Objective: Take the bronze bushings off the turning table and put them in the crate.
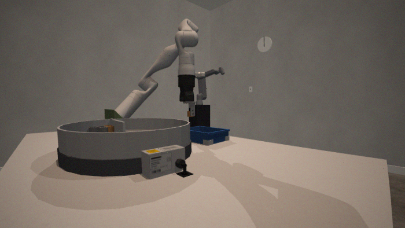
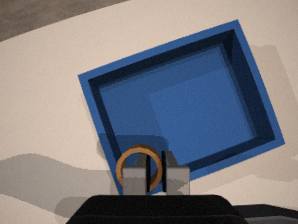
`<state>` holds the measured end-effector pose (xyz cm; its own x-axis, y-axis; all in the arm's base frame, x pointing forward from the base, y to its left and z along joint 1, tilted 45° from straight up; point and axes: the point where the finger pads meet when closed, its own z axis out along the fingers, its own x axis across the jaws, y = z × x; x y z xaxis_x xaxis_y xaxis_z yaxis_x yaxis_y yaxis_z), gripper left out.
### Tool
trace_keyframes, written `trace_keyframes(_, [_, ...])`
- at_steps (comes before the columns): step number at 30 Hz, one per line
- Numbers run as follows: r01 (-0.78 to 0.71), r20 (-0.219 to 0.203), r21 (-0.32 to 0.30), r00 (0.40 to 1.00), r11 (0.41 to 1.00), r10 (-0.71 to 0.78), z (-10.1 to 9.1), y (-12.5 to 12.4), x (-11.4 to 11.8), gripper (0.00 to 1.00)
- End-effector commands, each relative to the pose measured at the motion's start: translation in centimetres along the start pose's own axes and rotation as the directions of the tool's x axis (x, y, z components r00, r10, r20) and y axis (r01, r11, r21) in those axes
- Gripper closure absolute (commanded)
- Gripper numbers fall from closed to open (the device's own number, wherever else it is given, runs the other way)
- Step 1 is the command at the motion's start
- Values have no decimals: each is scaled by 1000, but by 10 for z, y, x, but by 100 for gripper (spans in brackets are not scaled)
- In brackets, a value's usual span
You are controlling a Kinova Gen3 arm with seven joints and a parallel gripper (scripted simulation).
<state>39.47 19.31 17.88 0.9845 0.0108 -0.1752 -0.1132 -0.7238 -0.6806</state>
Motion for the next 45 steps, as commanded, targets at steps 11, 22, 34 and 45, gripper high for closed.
trace_keyframes(11, [1,0,-1,1000,1000,-1,22,0,0,100])
trace_keyframes(22, [2,-2,-1,1000,1000,-2,46,-1,0,100])
trace_keyframes(34, [2,-2,-1,1000,1000,-2,48,-1,0,100])
trace_keyframes(45, [2,-2,-1,1000,1000,-2,54,-1,0,100])
